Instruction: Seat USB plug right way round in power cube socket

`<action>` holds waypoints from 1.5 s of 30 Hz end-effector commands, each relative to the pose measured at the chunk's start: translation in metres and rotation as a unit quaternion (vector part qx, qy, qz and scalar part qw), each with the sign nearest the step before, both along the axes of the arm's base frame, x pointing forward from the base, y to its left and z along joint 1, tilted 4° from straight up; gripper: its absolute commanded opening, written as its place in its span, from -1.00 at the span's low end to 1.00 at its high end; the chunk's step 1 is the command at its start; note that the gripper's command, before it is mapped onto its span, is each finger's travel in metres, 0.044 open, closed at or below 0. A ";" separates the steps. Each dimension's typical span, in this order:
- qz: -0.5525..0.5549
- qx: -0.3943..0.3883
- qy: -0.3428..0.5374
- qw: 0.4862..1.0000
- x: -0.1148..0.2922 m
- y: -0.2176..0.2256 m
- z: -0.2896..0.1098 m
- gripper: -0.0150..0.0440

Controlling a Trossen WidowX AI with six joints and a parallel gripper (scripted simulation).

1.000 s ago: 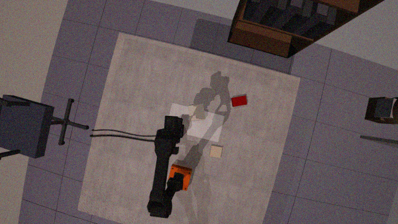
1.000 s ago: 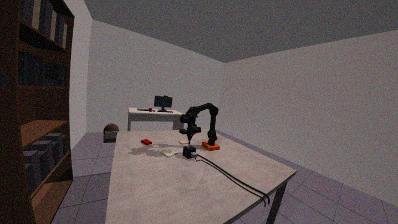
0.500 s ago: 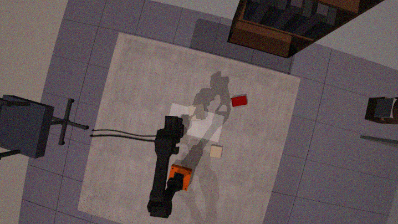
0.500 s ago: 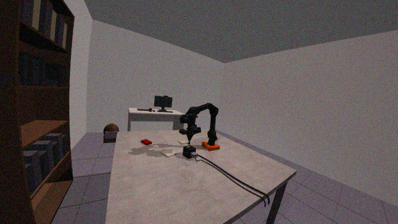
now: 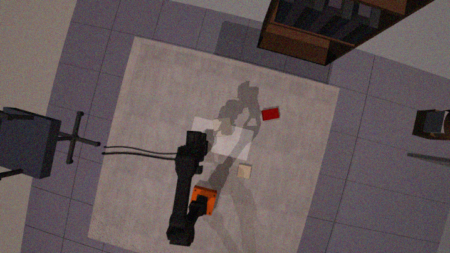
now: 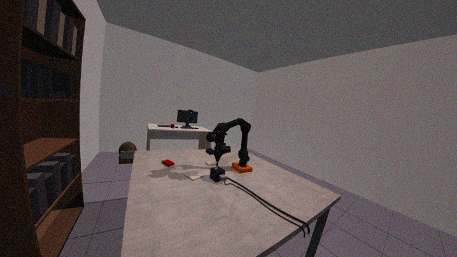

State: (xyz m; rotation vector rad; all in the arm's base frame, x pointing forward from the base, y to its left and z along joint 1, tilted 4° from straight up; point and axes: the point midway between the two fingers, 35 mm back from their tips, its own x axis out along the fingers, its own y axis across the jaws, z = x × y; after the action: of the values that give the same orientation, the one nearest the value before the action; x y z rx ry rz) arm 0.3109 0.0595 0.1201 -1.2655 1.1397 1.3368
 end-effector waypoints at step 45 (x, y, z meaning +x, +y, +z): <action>0.022 -0.007 -0.003 1.000 0.000 -0.003 -0.006 -0.49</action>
State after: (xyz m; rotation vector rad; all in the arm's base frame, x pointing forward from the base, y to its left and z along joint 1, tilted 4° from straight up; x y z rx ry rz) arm 0.3110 0.0578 0.1146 -1.2987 1.1268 1.3561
